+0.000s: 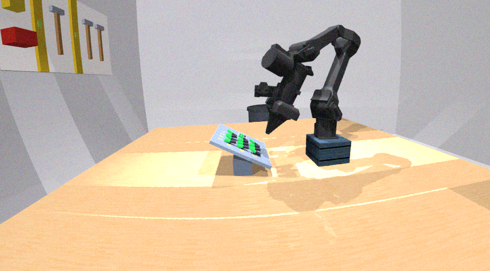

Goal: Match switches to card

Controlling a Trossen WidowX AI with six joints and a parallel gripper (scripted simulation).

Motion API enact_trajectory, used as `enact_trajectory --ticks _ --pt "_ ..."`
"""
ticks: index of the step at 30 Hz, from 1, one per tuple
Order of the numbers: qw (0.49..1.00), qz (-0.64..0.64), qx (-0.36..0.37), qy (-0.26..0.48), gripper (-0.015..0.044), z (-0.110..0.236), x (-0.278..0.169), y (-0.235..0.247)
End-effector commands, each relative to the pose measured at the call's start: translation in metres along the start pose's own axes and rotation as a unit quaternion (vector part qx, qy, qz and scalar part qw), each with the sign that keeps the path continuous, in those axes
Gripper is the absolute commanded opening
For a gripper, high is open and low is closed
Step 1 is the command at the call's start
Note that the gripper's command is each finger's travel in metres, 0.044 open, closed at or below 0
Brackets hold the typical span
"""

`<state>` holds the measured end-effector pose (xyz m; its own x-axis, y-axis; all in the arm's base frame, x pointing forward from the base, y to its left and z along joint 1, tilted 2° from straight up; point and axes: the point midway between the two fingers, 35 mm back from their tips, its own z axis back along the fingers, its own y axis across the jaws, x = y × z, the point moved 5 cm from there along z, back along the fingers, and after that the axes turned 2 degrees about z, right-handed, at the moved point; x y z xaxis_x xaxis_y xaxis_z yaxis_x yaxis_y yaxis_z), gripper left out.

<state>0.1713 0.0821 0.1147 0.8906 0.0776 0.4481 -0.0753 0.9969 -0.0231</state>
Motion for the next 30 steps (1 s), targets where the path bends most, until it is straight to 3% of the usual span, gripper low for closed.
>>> enact_trajectory --ticks 1,12,15,20,30 --pt "1.0 0.0 -0.004 0.006 0.0 0.002 0.002 -0.01" --pt "1.0 0.002 -0.007 0.003 0.0 0.003 0.014 -0.083" --pt "1.0 0.002 -0.007 0.003 0.0 0.002 0.015 -0.084" --pt "1.0 0.002 -0.007 0.014 0.0 -0.03 0.017 -0.084" --pt "1.0 0.002 -0.007 0.014 0.0 -0.042 0.016 -0.084"
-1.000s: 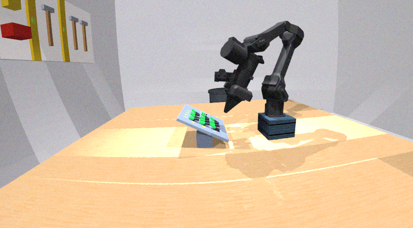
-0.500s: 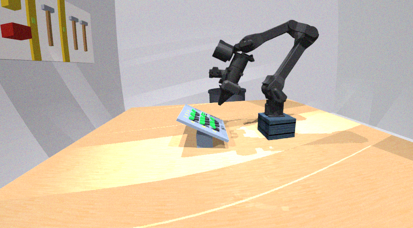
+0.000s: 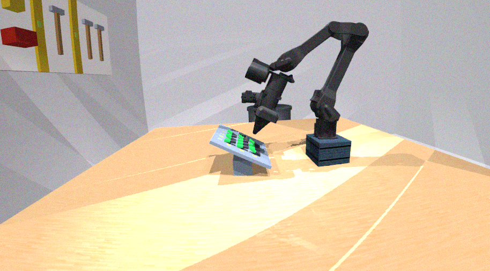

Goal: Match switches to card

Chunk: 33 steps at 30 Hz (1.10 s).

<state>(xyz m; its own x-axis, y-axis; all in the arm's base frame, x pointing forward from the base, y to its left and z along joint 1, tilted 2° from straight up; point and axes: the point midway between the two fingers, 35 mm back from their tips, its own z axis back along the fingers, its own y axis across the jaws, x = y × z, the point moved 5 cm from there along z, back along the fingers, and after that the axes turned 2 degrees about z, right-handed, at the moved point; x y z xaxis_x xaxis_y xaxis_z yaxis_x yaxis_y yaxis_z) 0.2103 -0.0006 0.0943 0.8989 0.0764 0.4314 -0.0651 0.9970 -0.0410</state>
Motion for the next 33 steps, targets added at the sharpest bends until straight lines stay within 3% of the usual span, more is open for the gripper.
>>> enact_trajectory --ticks 1,33 --pt "1.0 0.003 0.003 0.005 0.0 -0.007 -0.003 0.001" --pt "1.0 0.003 0.003 0.005 0.0 -0.021 -0.002 0.001"
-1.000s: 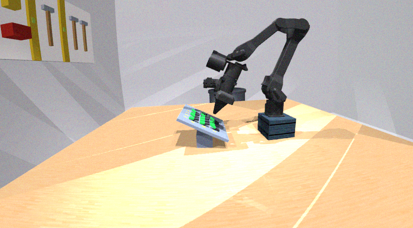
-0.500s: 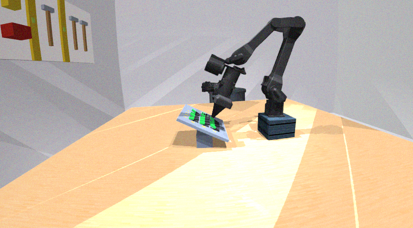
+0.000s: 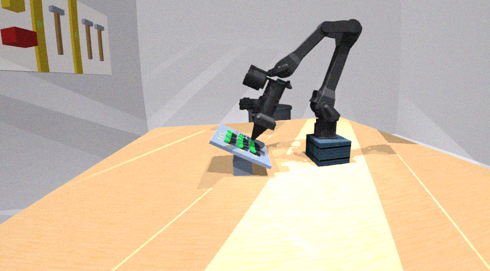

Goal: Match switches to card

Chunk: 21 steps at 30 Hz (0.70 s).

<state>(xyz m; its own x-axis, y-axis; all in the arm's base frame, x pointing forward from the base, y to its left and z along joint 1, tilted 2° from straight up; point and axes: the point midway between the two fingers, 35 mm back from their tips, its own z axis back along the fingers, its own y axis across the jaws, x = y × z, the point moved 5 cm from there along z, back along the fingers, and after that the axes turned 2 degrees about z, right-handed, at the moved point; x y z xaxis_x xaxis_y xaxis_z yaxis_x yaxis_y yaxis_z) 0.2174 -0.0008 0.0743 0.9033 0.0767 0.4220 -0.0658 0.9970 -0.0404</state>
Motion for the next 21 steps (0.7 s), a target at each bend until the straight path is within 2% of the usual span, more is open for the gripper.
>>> enact_trajectory --ticks 1,21 --pt "1.0 0.002 0.003 0.0 0.0 -0.0003 -0.0001 0.0006" --pt "1.0 0.002 0.003 0.0 0.0 -0.0029 0.0 0.0006"
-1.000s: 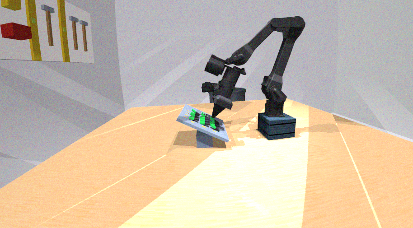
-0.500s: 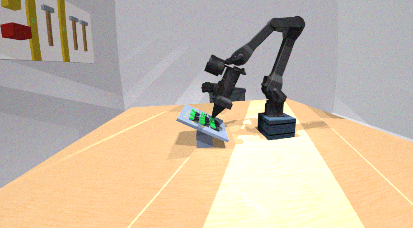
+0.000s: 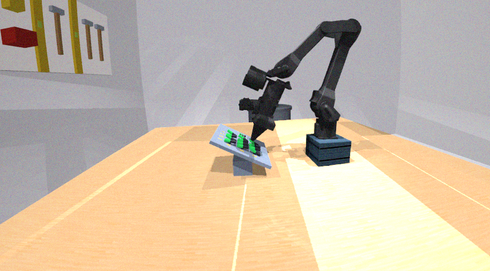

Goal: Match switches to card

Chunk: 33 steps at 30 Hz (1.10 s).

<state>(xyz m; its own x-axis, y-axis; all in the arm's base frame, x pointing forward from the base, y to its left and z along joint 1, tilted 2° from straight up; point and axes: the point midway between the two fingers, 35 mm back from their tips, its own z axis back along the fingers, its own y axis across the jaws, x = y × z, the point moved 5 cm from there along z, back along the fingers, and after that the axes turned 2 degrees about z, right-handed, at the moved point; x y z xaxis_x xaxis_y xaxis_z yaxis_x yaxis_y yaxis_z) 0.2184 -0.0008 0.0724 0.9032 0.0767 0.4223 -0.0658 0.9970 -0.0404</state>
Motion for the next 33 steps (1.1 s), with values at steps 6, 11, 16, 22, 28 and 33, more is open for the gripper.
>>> enact_trajectory --ticks 6,11,16,22,28,33 --pt "1.0 0.002 0.003 0.0 0.0 -0.002 0.0 0.001" --pt "1.0 0.002 0.003 0.0 0.0 -0.002 0.0 0.001" --pt "1.0 0.002 0.003 0.0 0.0 -0.003 0.0 0.001" --pt "1.0 0.002 0.003 0.0 0.0 -0.004 0.0 0.001" --pt "1.0 0.0 0.0 -0.001 0.0 0.003 0.001 0.0" --pt "1.0 0.002 0.002 -0.011 0.0 0.054 -0.002 0.0"
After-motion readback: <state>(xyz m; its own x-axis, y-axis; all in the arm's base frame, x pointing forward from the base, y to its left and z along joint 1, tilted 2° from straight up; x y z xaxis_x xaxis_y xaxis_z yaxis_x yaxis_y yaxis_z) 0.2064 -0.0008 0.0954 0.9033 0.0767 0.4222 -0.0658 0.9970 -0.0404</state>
